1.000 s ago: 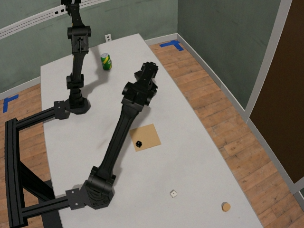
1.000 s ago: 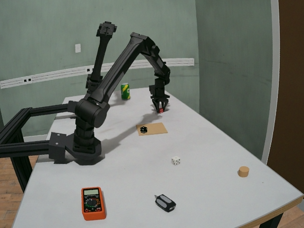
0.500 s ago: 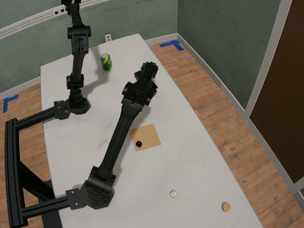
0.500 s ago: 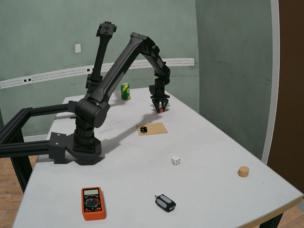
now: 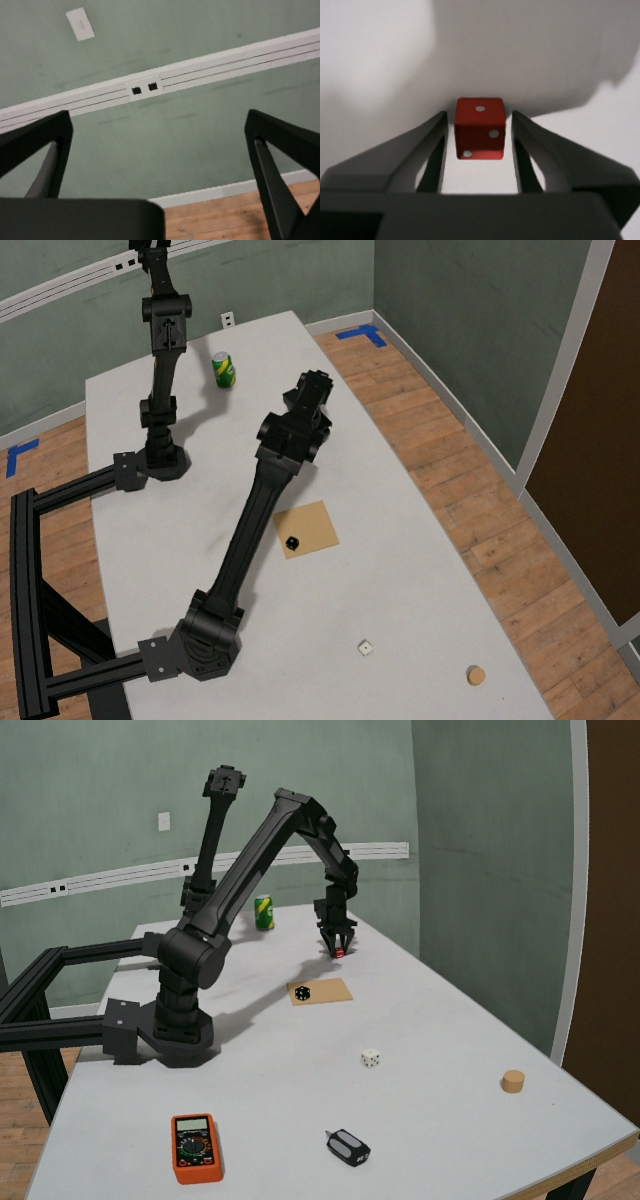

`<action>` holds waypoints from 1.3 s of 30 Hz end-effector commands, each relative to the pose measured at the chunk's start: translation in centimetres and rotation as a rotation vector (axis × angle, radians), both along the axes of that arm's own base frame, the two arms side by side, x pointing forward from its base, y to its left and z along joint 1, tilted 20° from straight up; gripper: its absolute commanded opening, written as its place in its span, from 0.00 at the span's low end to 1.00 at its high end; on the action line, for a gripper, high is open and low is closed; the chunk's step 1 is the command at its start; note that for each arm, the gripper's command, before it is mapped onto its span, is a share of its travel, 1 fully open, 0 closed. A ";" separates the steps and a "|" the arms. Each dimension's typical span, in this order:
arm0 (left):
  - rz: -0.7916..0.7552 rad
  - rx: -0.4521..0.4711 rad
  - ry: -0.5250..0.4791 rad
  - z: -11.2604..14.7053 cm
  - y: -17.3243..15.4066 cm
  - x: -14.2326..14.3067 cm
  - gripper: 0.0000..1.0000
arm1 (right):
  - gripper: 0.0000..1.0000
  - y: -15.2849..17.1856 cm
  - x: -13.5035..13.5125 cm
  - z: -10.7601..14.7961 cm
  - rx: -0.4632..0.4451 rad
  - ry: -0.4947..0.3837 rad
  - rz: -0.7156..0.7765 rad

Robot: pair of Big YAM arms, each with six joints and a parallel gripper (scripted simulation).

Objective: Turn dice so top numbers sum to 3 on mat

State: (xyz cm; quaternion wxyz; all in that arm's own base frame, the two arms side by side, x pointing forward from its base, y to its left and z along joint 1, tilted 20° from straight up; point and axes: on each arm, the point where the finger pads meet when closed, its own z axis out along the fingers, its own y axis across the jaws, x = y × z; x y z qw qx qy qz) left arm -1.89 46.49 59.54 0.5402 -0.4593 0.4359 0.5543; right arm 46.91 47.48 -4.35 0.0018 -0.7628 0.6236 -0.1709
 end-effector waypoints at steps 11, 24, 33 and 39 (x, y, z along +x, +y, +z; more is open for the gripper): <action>0.019 0.004 0.013 0.3 -0.6 -0.6 1.00 | 0.20 -0.4 1.1 -0.3 0.012 -0.009 -0.009; 0.019 0.004 0.013 0.3 -0.6 -0.6 1.00 | 0.20 -0.4 1.1 -0.3 0.012 -0.009 -0.009; 0.019 0.004 0.013 0.3 -0.6 -0.6 1.00 | 0.20 -0.4 1.1 -0.3 0.012 -0.009 -0.009; 0.019 0.004 0.013 0.3 -0.6 -0.6 1.00 | 0.20 -0.4 1.1 -0.3 0.012 -0.009 -0.009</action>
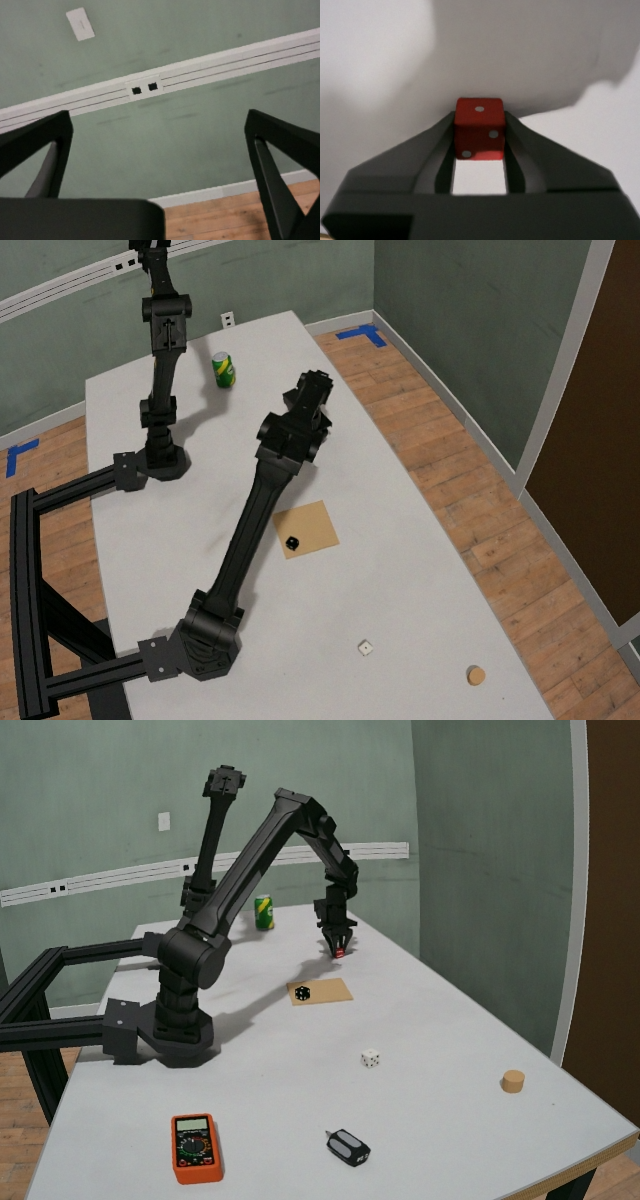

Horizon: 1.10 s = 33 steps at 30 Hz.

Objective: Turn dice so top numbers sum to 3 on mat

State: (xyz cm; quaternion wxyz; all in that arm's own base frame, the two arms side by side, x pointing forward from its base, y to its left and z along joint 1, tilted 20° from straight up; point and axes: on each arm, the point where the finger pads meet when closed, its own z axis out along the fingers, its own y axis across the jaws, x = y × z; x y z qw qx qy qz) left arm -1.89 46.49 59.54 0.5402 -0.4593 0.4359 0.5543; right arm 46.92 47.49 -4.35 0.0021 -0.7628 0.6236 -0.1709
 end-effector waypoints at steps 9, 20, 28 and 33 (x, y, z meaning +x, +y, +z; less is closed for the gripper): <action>0.019 0.004 0.013 0.3 -0.6 -0.6 1.00 | 0.20 3.0 0.2 5.6 0.066 -0.051 0.008; 0.019 0.004 0.013 0.3 -0.6 -0.6 1.00 | 0.20 4.1 -2.1 12.6 0.067 -0.048 0.008; 0.019 0.004 0.013 0.3 -0.6 -0.6 1.00 | 0.20 1.2 -1.9 8.4 -0.013 0.011 -0.026; 0.019 0.004 0.013 0.3 -0.6 -0.6 1.00 | 0.20 1.9 -2.2 10.1 0.008 -0.005 -0.013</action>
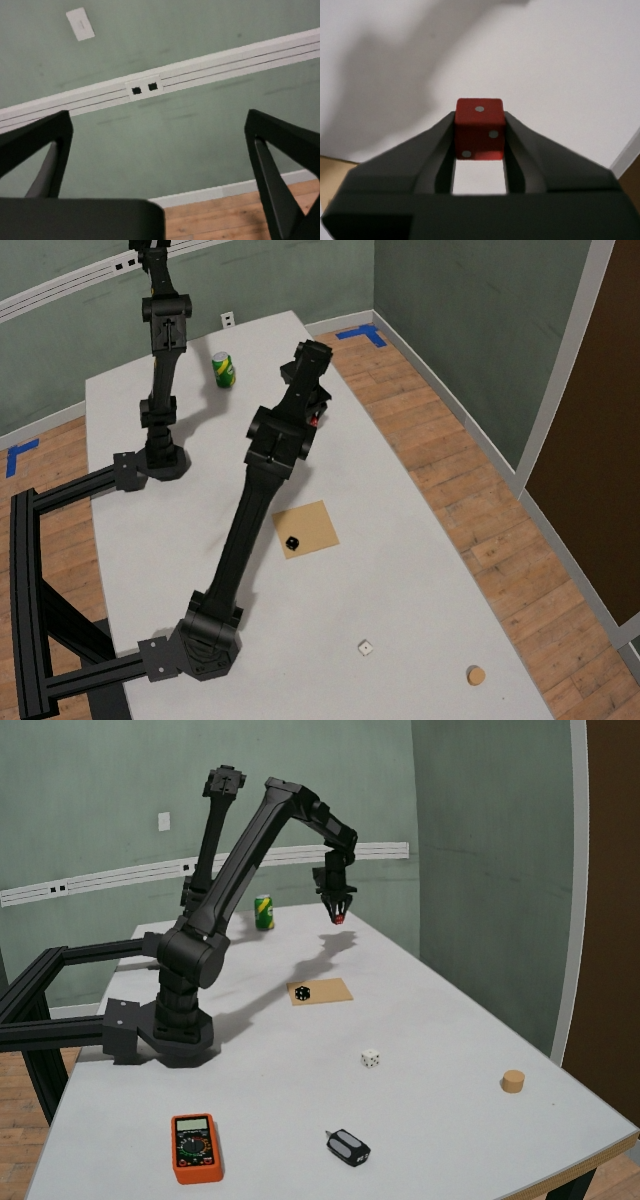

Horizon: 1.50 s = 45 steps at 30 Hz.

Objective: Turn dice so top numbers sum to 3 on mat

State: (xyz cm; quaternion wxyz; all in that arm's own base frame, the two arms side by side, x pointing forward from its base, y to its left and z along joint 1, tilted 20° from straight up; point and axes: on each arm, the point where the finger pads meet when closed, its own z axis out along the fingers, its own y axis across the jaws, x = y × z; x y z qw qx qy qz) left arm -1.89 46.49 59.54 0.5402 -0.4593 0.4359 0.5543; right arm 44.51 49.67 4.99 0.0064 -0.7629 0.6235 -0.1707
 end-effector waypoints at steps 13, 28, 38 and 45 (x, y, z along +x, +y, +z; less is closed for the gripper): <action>0.019 0.004 0.013 0.3 -0.6 -0.6 1.00 | 0.20 0.6 1.9 0.7 0.110 -0.078 -0.311; 0.019 0.004 0.013 0.3 -0.6 -0.6 1.00 | 0.20 0.9 2.4 0.2 0.229 -0.158 -0.686; 0.019 0.004 0.013 0.3 -0.6 -0.6 1.00 | 0.20 0.9 2.5 -0.1 0.292 -0.203 -0.914; 0.019 0.004 0.013 0.3 -0.6 -0.6 1.00 | 0.20 1.2 2.7 -0.1 0.313 -0.209 -0.920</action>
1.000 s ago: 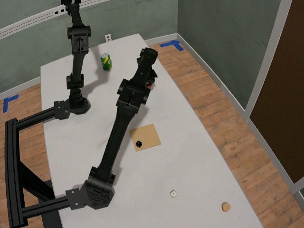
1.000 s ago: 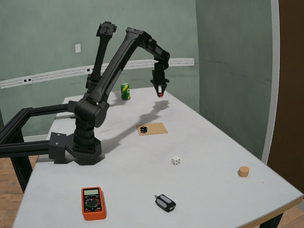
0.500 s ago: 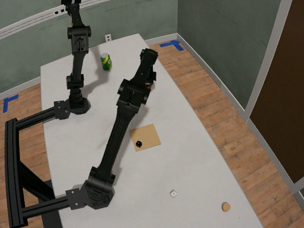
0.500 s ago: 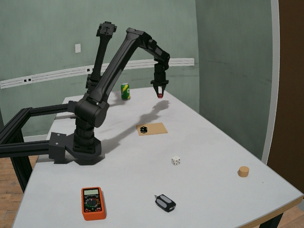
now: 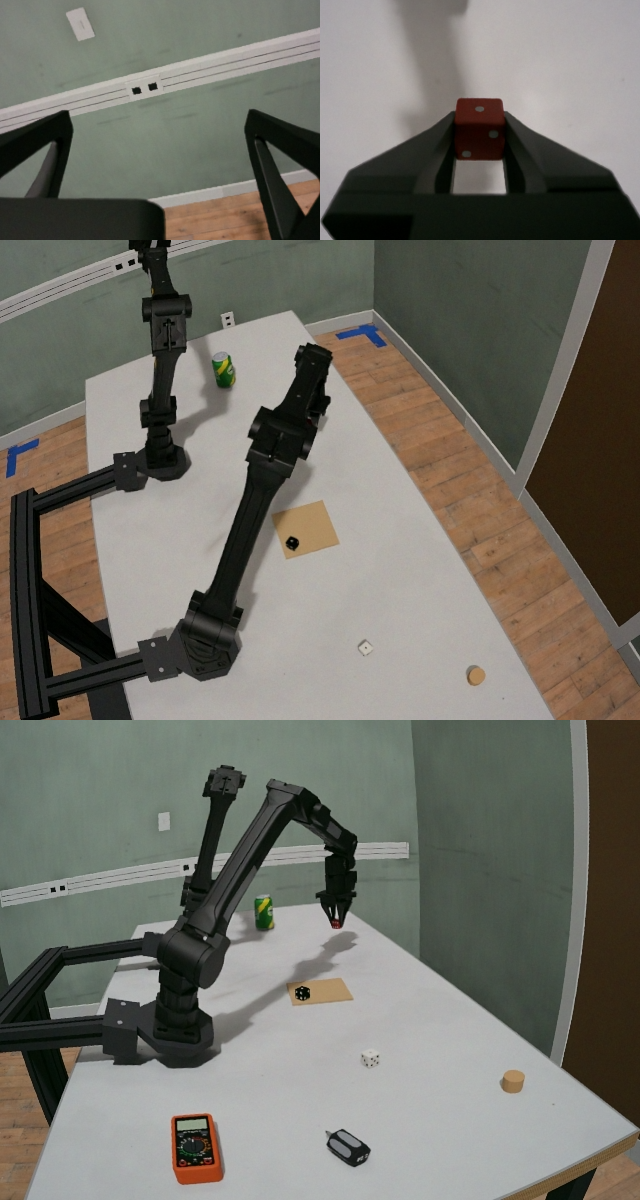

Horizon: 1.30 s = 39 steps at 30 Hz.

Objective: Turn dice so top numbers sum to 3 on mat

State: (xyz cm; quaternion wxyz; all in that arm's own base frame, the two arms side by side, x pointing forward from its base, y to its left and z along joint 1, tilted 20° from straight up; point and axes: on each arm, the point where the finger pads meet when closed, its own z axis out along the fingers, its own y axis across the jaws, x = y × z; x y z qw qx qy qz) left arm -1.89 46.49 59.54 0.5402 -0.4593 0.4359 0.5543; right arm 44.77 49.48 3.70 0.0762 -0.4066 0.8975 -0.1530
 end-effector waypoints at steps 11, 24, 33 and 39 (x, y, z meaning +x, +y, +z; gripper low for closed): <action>0.019 0.004 0.013 0.3 -0.6 -0.6 1.00 | 0.20 1.0 0.5 2.1 0.240 -0.215 0.082; 0.019 0.004 0.013 0.3 -0.6 -0.6 1.00 | 0.20 0.1 1.4 0.8 0.546 -0.505 0.223; 0.019 0.004 0.013 0.3 -0.6 -0.6 1.00 | 0.20 0.0 1.2 -0.6 0.710 -0.657 0.312; 0.019 0.004 0.013 0.3 -0.6 -0.6 1.00 | 0.20 -0.1 1.2 -0.5 0.757 -0.703 0.337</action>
